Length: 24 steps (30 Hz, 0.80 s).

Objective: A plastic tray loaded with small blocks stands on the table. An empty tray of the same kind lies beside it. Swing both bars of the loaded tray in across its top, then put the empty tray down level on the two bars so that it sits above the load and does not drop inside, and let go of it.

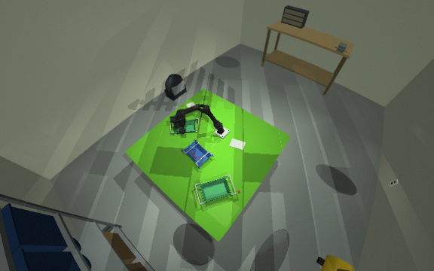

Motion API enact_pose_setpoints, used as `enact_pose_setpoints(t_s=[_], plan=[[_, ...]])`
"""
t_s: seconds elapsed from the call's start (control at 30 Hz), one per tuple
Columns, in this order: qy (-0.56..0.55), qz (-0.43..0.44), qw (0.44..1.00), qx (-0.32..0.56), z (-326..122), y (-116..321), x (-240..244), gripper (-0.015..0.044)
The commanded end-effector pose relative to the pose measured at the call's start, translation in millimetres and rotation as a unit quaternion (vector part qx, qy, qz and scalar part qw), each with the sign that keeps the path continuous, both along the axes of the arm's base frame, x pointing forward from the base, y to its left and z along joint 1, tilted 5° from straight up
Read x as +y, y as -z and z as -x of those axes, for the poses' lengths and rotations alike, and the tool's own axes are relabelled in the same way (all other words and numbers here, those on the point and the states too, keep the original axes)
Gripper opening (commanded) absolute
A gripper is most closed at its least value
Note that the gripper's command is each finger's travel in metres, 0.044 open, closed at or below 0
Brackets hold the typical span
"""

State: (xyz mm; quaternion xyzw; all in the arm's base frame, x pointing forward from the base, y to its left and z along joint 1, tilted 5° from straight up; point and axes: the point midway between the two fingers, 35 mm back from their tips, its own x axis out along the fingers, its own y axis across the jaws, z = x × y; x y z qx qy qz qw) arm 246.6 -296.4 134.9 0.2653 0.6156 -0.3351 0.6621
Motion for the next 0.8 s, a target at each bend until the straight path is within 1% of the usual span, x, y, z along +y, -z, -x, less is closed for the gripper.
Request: enact_pose_setpoints(t_s=[0.0, 0.4, 0.63, 0.77], plan=[[0.003, -0.005, 1.000, 0.002, 0.5, 20.0, -2.0, 0.0440], [0.003, -0.005, 1.000, 0.002, 1.5, 68.0, -5.2, 0.0440], [0.003, -0.005, 1.000, 0.002, 1.7, 70.7, -5.2, 0.0440], [0.003, -0.005, 1.000, 0.002, 1.7, 70.7, -5.2, 0.0381]])
